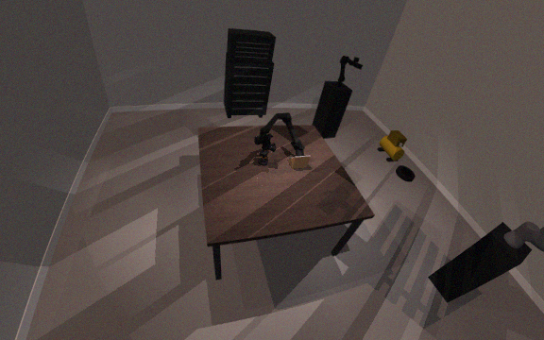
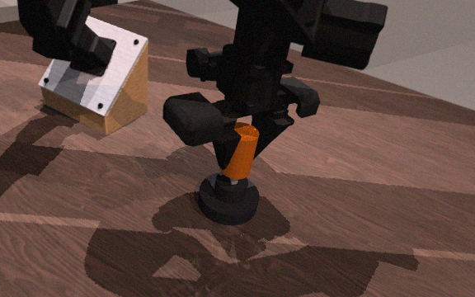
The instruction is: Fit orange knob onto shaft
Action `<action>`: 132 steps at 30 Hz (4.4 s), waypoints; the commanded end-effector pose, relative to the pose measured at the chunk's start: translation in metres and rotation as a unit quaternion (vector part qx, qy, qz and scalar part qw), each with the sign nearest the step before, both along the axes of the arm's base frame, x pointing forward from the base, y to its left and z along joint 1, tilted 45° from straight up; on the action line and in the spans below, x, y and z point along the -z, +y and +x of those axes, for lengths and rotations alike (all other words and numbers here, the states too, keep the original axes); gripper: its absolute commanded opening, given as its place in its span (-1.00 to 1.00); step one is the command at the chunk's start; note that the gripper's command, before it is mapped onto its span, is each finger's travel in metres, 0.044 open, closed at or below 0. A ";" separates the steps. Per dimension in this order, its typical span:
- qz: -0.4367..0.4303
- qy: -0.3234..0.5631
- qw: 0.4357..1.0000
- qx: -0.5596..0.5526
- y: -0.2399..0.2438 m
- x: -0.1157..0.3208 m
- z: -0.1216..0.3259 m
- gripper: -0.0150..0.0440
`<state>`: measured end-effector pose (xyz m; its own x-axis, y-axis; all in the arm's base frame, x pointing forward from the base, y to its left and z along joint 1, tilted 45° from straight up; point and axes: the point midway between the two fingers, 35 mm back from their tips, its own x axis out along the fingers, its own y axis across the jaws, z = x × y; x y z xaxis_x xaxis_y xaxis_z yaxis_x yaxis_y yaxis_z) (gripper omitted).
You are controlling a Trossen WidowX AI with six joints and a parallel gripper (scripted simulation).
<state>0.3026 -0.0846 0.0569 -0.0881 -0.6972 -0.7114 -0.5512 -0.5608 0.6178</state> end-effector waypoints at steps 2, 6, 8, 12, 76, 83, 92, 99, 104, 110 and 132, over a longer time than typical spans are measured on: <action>0.000 0.005 1.000 -0.006 -0.002 0.000 0.000 -0.49; -0.001 0.005 1.000 -0.006 -0.003 0.001 0.000 -0.49; -0.001 0.005 1.000 -0.006 -0.003 0.000 0.000 -0.49; -0.001 0.005 1.000 -0.006 -0.003 0.000 0.000 -0.49; 0.016 0.136 0.981 -0.139 0.001 -0.002 0.001 -0.49; 0.018 0.150 0.977 -0.153 -0.001 0.000 0.000 -0.49; 0.018 0.150 0.977 -0.153 -0.003 0.000 0.000 -0.49; 0.018 0.150 0.977 -0.153 -0.003 0.000 0.000 -0.49; 0.018 0.150 0.977 -0.153 -0.003 0.000 0.000 -0.49; 0.018 0.150 0.977 -0.153 -0.001 -0.001 0.000 -0.49; 0.027 0.220 0.949 -0.225 -0.002 -0.001 0.000 -0.49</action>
